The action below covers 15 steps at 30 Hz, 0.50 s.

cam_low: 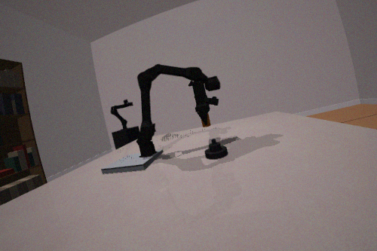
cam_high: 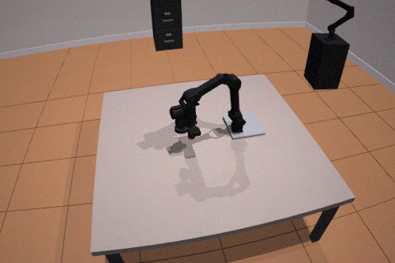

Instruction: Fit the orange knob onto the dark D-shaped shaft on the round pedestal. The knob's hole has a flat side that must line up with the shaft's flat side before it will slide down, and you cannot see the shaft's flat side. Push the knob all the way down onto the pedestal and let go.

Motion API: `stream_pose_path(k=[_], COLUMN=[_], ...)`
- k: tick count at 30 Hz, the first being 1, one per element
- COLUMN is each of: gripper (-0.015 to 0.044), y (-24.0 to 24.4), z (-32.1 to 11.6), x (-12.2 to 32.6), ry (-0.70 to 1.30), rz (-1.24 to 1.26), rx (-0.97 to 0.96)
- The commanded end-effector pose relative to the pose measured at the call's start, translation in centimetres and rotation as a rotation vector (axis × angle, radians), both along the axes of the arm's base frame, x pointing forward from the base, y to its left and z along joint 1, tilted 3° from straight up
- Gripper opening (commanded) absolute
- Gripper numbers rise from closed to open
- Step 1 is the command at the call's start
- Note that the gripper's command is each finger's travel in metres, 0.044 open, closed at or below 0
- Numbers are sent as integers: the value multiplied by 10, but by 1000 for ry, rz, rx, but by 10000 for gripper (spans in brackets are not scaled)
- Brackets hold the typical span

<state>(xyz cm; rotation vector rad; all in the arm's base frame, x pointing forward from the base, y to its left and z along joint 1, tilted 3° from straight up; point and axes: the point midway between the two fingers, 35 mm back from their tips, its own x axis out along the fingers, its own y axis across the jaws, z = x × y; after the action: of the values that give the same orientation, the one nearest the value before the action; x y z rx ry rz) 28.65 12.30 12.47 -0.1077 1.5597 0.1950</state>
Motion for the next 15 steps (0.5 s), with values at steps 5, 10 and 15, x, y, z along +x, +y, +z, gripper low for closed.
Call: stream_pose_path(k=[5, 10, 15], gripper=[0, 0, 0], y=[-6, -7, -17], z=[48, 51, 47], x=[-8, -9, -1], ry=[-12, -12, -13], rz=[2, 2, 2], rx=[1, 1, 0])
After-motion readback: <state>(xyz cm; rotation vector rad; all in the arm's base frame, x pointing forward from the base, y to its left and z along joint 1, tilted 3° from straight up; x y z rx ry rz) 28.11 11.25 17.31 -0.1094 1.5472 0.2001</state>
